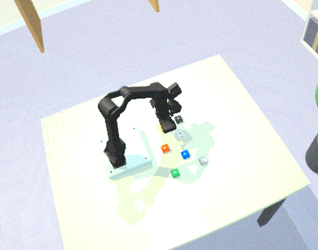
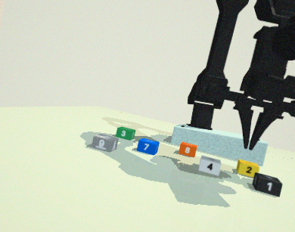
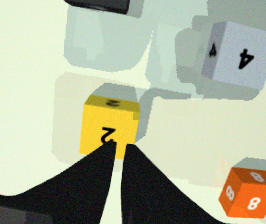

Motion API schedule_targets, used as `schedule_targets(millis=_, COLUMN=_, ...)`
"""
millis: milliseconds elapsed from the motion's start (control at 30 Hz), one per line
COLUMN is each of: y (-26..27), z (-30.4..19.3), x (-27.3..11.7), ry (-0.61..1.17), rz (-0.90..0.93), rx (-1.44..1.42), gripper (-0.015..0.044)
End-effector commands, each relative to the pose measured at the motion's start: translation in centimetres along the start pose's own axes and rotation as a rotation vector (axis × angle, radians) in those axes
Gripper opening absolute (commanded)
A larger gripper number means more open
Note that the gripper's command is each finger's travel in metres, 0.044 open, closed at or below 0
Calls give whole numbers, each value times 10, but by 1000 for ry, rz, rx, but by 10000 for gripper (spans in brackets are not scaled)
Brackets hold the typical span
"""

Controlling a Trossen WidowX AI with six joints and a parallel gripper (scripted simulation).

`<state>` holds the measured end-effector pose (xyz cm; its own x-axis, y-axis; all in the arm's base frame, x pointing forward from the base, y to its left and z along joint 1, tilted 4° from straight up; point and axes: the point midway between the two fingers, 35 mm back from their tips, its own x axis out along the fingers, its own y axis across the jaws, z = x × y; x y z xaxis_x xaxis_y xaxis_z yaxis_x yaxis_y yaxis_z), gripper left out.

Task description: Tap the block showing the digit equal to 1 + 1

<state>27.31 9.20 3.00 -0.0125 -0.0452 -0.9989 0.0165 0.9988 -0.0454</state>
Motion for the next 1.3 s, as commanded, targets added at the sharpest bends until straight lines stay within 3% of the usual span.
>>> schedule_targets(millis=0, y=0, z=-1, x=6, ry=4, rz=0, rx=-5, gripper=20)
schedule_targets(millis=700, y=0, z=-1, x=29, ry=4, rz=0, rx=-5, gripper=20)
schedule_targets(millis=800, y=0, z=-1, x=3, ry=3, rz=0, rx=-4, gripper=20)
schedule_targets(millis=933, y=0, z=-1, x=-1, ry=4, rz=0, rx=-5, gripper=20)
schedule_targets(millis=1267, y=107, z=-26, x=-81, ry=6, rz=9, rx=-5, gripper=283)
